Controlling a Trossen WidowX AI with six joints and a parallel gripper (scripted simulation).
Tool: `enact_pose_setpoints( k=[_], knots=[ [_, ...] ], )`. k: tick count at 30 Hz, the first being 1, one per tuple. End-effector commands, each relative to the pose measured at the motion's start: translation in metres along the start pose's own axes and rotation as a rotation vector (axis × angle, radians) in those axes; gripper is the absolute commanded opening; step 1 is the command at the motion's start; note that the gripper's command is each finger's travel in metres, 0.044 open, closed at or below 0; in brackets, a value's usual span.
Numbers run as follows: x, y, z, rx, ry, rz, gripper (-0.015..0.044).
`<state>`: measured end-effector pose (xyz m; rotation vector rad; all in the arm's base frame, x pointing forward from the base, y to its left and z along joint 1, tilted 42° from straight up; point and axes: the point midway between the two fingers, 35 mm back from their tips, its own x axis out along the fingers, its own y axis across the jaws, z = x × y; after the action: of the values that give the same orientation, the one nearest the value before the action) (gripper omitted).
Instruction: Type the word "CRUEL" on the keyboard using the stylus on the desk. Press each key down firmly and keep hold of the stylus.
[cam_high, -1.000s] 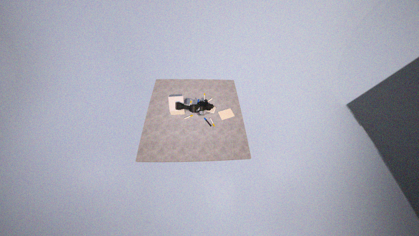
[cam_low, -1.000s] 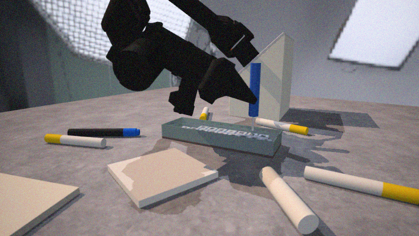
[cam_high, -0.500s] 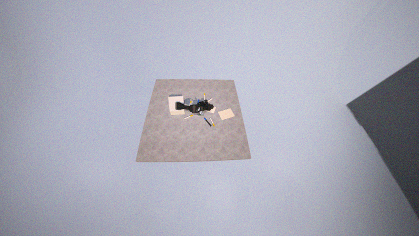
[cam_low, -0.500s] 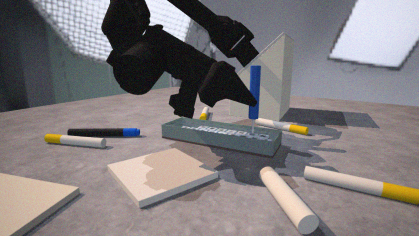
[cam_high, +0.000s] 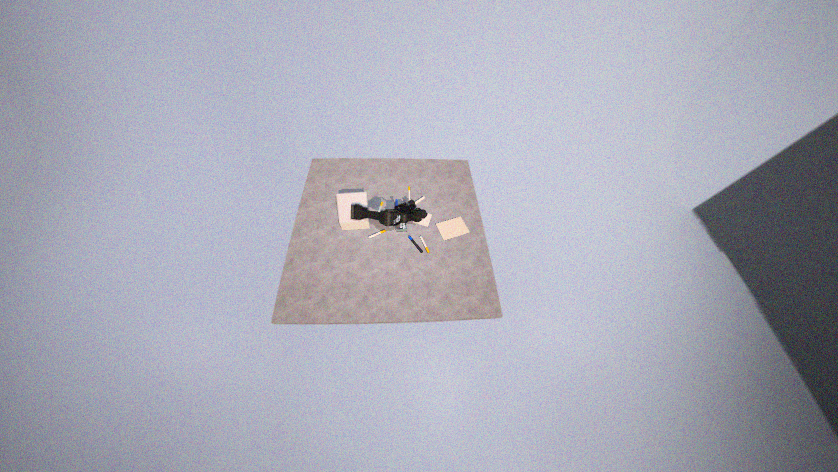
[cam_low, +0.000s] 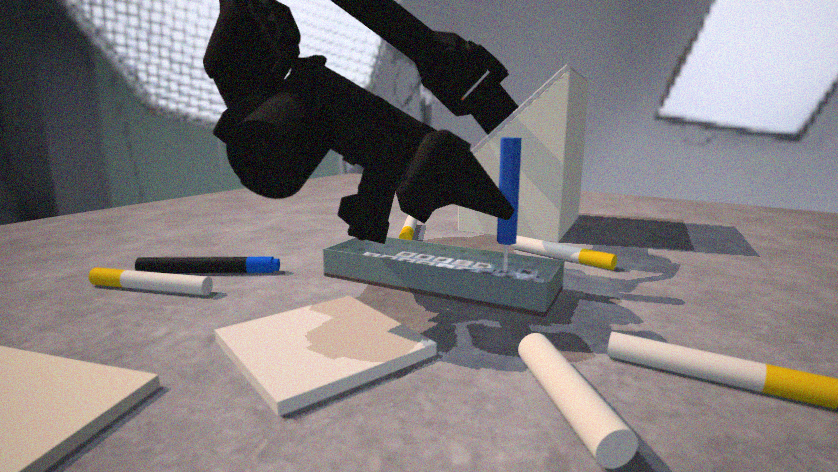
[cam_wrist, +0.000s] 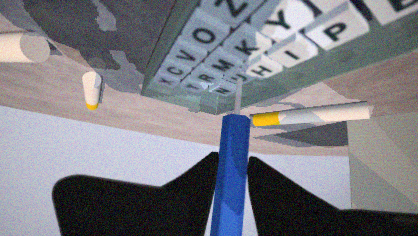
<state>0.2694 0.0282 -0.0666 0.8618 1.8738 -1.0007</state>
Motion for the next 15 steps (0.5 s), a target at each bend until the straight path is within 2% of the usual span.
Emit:
enact_pose_setpoints(
  k=[1, 8, 15],
  knots=[
    [0.000, 0.000, 0.000, -0.007, -0.004, -0.002, 0.0081],
    [-0.002, 0.000, -0.003, -0.007, -0.004, -0.002, 0.0081],
    [-0.018, 0.000, -0.031, -0.008, -0.003, -0.001, 0.0081]
  ],
)
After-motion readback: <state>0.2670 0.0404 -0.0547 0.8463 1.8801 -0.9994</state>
